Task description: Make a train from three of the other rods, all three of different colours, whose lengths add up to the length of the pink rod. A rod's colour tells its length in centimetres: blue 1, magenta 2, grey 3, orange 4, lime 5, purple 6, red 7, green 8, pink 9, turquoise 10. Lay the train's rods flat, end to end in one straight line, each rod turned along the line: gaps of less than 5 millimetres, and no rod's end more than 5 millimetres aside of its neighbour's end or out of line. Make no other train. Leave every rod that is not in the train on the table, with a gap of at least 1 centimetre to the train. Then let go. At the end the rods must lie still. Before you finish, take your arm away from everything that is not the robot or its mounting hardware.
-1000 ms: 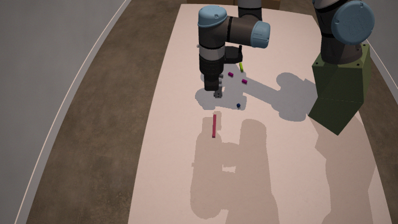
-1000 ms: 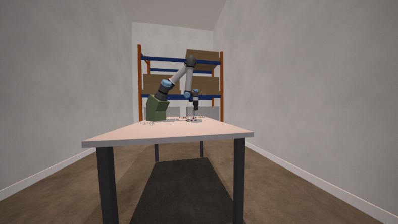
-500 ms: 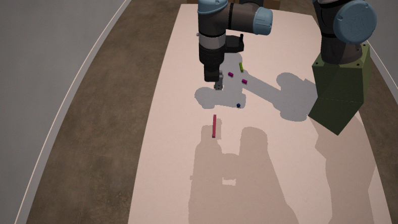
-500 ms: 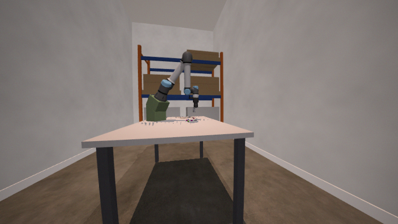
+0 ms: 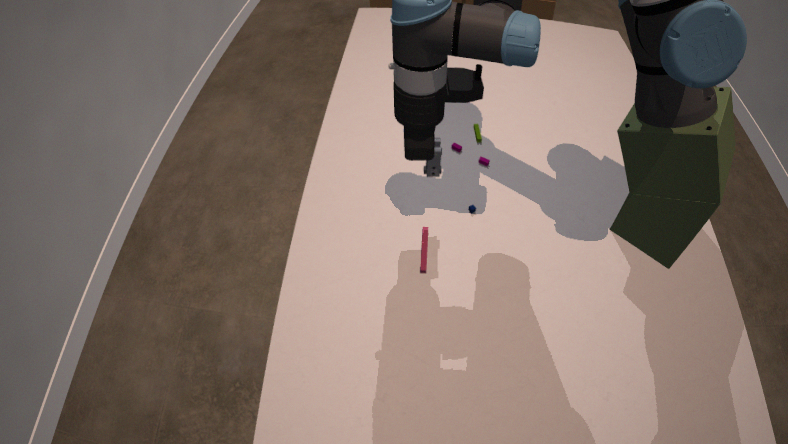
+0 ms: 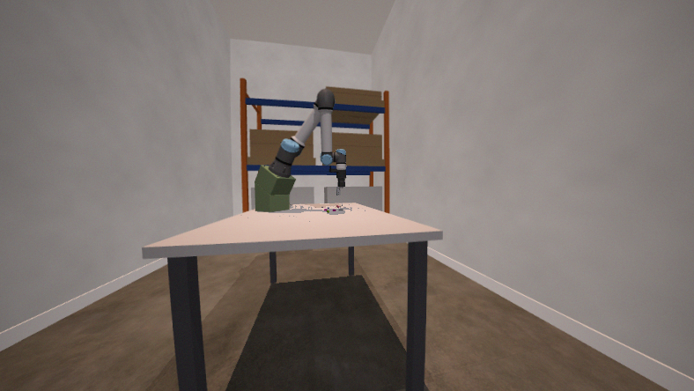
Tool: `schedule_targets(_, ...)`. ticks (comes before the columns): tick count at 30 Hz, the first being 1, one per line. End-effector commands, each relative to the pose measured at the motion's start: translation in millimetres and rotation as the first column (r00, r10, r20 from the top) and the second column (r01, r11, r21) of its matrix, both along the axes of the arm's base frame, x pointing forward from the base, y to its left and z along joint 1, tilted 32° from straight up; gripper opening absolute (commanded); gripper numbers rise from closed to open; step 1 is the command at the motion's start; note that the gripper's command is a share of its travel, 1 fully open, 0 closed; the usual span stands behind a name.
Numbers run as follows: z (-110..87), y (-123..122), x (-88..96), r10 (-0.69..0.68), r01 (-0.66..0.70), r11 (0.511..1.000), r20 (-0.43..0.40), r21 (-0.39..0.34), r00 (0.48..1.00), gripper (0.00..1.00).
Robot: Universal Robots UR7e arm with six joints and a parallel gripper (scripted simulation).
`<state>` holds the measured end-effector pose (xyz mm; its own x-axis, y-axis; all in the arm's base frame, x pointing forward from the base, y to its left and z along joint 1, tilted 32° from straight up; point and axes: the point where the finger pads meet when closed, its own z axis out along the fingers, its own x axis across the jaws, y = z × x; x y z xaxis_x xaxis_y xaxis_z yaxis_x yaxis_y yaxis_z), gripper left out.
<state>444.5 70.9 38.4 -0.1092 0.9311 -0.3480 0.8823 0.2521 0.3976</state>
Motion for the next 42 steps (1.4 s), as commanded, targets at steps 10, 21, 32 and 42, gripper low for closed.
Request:
schedule_targets(10,0.5,-0.2,0.1,0.008,-0.008,1.000,-0.001,-0.004,1.000,0.24)
schedule_targets(21,0.6,-1.4,-0.3,0.037,-0.037,0.999,-0.011,-0.019,0.999,0.24)
schedule_targets(32,1.0,-4.4,-0.9,0.104,-0.106,0.993,-0.034,-0.055,0.994,0.24)
schedule_targets(42,1.6,-8.6,-1.7,0.200,-0.207,0.973,-0.074,-0.103,0.977,0.24)
